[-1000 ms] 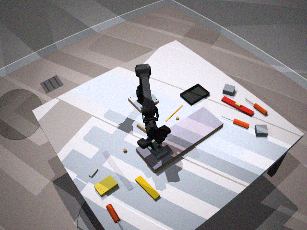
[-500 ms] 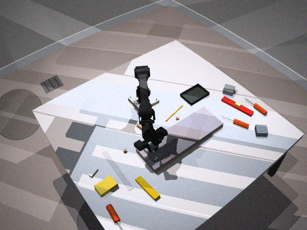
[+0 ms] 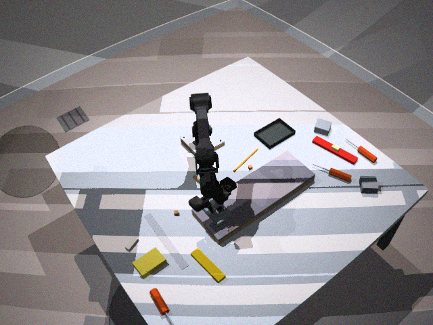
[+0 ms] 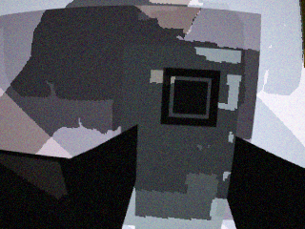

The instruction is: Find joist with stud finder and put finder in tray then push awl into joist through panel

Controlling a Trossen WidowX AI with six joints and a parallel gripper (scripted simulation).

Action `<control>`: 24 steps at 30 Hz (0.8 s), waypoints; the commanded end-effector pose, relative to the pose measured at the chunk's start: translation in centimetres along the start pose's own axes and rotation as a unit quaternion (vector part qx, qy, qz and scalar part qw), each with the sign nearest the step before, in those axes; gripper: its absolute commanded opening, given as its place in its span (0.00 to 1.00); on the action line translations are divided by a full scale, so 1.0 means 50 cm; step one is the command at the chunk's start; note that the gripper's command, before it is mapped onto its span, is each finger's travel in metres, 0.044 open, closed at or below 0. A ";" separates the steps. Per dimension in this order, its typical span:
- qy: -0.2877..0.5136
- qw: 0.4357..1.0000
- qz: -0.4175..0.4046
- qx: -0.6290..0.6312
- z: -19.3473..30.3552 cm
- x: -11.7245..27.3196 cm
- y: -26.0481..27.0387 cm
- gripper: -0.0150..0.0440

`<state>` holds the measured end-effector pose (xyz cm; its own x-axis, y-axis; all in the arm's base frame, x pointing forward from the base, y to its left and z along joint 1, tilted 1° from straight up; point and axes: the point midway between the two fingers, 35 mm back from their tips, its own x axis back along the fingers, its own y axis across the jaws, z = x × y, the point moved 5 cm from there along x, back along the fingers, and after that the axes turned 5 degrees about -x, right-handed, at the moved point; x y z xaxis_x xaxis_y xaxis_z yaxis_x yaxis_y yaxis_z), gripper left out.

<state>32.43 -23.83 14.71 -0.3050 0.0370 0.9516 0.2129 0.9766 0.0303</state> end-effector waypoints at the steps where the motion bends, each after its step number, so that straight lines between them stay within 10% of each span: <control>1: -0.007 1.000 0.003 0.002 -0.016 0.035 -0.004 0.25; 24: -0.005 0.999 -0.007 0.037 -0.060 0.157 0.056 0.25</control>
<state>32.57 -23.03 23.04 -0.3128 0.0365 0.9491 0.1845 0.9826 0.0230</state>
